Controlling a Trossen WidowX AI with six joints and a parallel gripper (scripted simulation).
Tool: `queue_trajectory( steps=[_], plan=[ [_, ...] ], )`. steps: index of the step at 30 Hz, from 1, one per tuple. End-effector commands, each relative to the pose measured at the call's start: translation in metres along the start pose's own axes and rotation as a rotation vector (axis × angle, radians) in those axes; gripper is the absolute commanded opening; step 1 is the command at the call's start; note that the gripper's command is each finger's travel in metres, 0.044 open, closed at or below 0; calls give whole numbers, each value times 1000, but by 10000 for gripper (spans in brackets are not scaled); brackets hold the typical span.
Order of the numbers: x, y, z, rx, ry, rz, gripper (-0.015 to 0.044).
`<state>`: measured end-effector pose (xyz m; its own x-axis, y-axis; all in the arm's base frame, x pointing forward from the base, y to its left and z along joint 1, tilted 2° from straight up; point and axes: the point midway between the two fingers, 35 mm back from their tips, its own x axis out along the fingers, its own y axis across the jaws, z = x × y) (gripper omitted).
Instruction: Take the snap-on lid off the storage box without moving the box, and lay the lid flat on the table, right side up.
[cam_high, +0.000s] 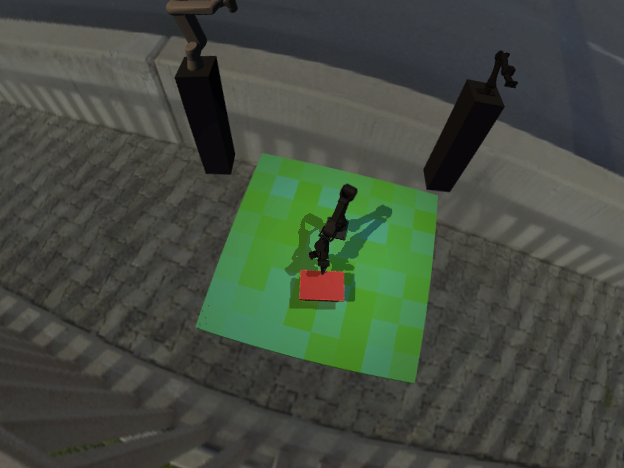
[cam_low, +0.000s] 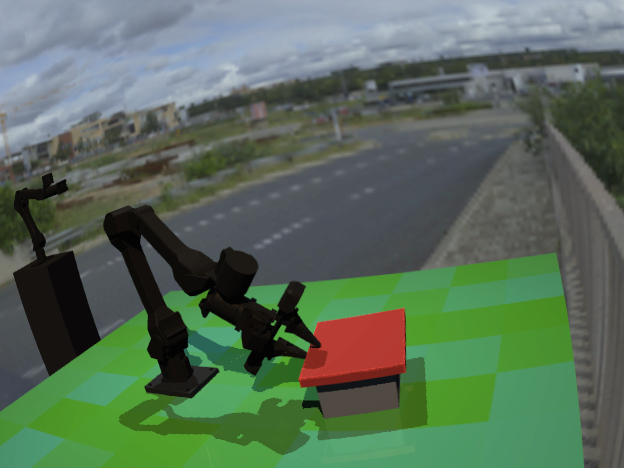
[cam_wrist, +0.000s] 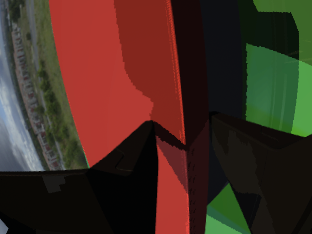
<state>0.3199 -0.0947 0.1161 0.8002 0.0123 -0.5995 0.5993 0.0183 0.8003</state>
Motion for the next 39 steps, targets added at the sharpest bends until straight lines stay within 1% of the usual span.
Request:
queue_trajectory(
  steps=[1, 2, 5, 6, 39],
  plan=[
    [0, -1, 0, 5, -3, -3, 96],
    [0, -1, 0, 5, -3, -3, 90],
    [0, -1, 0, 5, -3, -3, 11],
    [0, -1, 0, 5, -3, -3, 0],
    [-5, 4, 0, 0, 0, 0, 0]
  ],
)
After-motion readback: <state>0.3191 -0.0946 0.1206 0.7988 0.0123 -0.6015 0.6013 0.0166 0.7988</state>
